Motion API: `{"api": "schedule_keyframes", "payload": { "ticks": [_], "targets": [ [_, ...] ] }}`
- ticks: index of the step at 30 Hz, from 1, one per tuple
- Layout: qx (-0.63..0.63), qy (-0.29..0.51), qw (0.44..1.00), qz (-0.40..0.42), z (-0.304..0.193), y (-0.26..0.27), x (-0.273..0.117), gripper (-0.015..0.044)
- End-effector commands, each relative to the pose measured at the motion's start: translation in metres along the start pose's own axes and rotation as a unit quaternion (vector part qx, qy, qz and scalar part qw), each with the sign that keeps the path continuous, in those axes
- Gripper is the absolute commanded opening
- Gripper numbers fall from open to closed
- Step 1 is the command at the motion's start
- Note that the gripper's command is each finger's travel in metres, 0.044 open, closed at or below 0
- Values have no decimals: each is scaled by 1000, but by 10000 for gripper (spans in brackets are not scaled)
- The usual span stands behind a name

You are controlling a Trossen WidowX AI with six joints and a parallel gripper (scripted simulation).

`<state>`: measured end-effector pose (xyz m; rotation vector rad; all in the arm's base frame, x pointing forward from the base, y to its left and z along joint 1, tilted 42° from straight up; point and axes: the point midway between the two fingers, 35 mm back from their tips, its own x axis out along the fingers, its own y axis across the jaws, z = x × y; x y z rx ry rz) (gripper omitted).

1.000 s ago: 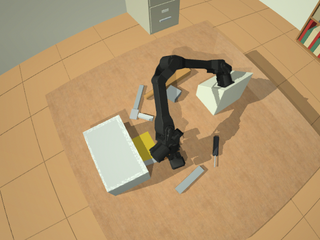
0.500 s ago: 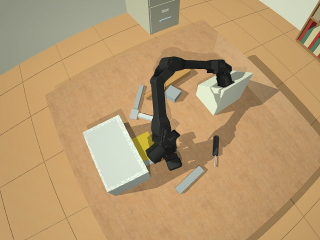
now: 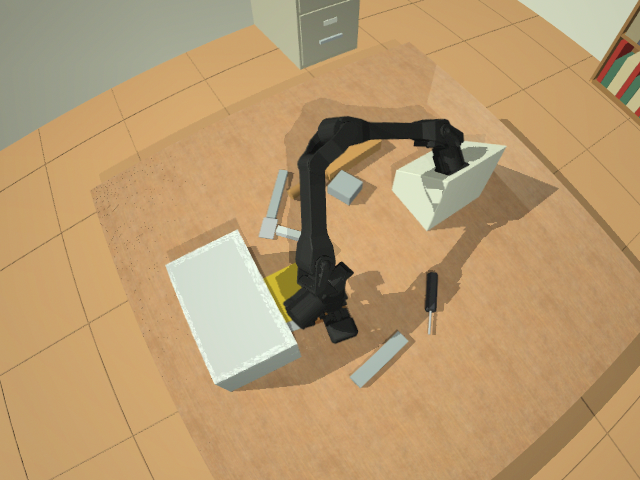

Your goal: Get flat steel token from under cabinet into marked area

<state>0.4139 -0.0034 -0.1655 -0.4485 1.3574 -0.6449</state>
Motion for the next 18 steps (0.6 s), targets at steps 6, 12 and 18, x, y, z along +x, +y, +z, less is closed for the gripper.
{"api": "schedule_keyframes", "payload": {
  "ticks": [6,12,18],
  "targets": [
    [-2,0,1000,0,10,-1,0,0],
    [-2,0,1000,0,11,-5,1,0],
    [-2,0,1000,0,12,-14,1,0]
  ]
}}
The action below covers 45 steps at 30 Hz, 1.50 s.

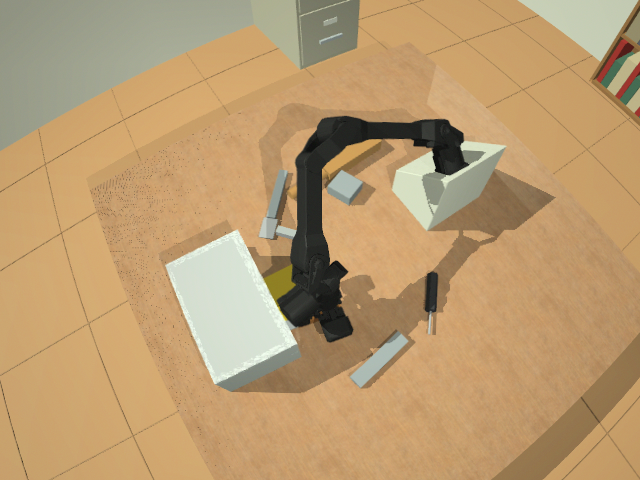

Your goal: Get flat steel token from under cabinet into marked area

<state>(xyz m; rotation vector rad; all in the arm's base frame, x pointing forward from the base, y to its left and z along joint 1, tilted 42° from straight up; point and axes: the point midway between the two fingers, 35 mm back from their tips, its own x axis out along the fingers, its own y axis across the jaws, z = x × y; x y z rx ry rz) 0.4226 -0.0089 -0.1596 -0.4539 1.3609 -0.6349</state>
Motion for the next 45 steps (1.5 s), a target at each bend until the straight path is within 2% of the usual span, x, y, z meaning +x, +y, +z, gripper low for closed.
{"api": "schedule_keyframes", "payload": {
  "ticks": [1,27,45],
  "targets": [
    [3,0,1000,-2,2,-8,1,0],
    [3,0,1000,-3,1,-37,1,0],
    [3,0,1000,-3,-9,-36,2,0]
  ]
}}
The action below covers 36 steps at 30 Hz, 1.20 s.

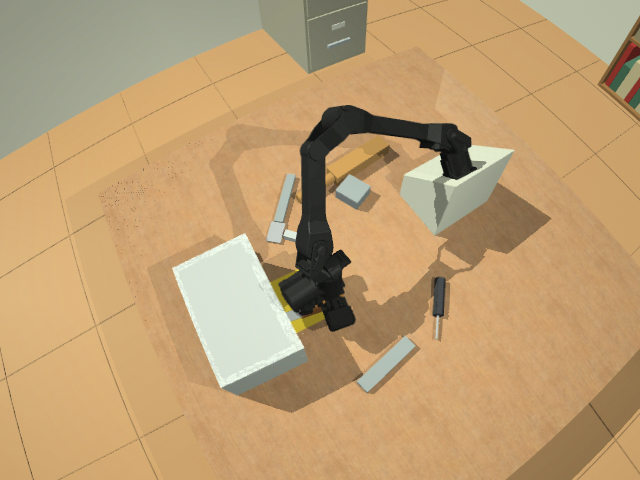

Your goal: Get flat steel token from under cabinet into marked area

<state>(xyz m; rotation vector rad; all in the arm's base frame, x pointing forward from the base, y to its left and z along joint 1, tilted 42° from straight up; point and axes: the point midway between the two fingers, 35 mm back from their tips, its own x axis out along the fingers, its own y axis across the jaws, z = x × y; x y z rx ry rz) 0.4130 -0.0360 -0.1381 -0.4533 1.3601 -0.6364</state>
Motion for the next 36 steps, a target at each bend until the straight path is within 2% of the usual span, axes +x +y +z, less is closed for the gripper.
{"api": "schedule_keyframes", "payload": {
  "ticks": [1,36],
  "targets": [
    [2,0,1000,-2,-6,0,1,0],
    [1,1,1000,-2,-41,1,2,0]
  ]
}}
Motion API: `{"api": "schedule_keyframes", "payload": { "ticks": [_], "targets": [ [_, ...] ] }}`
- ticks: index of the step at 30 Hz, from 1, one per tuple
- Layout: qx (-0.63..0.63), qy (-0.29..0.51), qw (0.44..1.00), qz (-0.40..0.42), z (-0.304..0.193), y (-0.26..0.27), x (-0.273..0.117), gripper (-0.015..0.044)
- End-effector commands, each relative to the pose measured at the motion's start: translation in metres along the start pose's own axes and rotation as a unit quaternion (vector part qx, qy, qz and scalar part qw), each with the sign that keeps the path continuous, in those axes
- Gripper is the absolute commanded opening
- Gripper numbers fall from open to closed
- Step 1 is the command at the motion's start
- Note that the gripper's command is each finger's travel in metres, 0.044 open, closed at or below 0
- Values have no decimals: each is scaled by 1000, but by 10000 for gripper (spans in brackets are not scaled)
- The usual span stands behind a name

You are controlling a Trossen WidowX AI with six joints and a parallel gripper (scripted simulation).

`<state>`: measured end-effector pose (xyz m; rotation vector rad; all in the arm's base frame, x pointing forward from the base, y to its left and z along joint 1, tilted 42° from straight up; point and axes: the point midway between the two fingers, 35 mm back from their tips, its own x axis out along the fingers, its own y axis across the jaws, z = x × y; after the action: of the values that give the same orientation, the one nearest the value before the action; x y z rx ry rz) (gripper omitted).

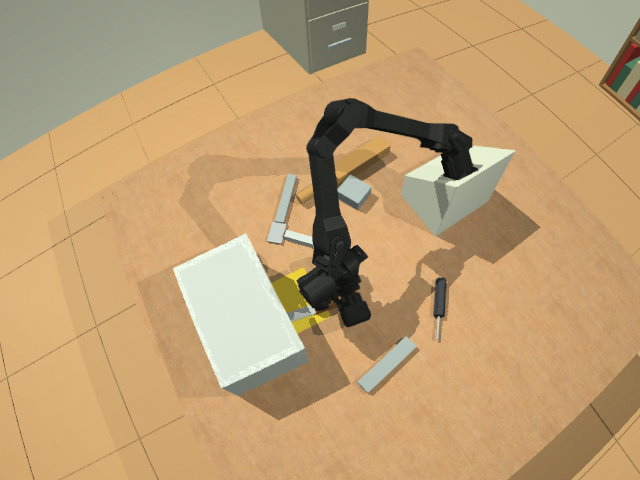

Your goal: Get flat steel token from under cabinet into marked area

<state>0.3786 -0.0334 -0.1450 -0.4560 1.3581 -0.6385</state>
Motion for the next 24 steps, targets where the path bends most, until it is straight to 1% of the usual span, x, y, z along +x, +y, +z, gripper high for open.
{"api": "schedule_keyframes", "payload": {
  "ticks": [1,24],
  "targets": [
    [1,2,1000,-1,-7,0,1,0],
    [1,3,1000,-1,-33,1,1,0]
  ]
}}
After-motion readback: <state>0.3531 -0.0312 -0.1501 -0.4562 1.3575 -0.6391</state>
